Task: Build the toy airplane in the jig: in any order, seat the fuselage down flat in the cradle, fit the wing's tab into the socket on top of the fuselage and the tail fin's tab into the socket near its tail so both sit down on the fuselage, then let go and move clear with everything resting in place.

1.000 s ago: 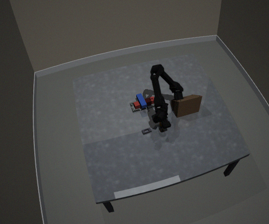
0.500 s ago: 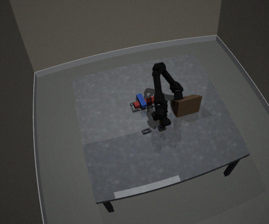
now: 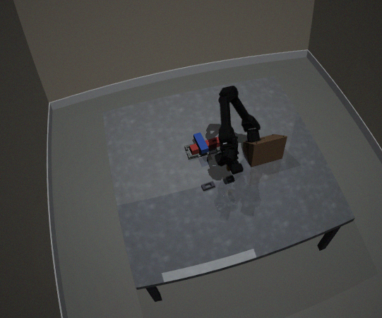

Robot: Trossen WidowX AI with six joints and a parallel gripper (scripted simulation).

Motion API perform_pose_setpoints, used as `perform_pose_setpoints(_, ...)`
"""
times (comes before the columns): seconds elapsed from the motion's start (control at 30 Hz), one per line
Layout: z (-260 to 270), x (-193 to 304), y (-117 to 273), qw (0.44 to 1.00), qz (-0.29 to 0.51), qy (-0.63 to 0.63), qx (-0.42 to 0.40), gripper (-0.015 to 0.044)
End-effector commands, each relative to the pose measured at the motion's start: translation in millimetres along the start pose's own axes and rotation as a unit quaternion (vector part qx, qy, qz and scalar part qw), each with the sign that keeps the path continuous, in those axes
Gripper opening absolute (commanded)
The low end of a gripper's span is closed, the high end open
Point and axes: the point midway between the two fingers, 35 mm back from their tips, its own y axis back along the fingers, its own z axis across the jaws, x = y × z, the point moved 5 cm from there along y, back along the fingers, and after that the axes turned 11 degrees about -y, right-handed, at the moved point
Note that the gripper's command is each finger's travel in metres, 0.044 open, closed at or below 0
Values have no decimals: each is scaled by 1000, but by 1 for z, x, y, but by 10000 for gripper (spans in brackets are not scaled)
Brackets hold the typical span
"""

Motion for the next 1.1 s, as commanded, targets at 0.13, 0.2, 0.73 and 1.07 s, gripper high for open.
perform_pose_setpoints(0.13,-3,1,25,1000,4,-4,1,0)
perform_pose_setpoints(0.2,-4,2,31,1000,5,-5,3,0)
perform_pose_setpoints(0.73,-35,-19,39,1000,8,2,-9,0)
perform_pose_setpoints(1.07,-65,-36,36,1000,8,8,-19,0)
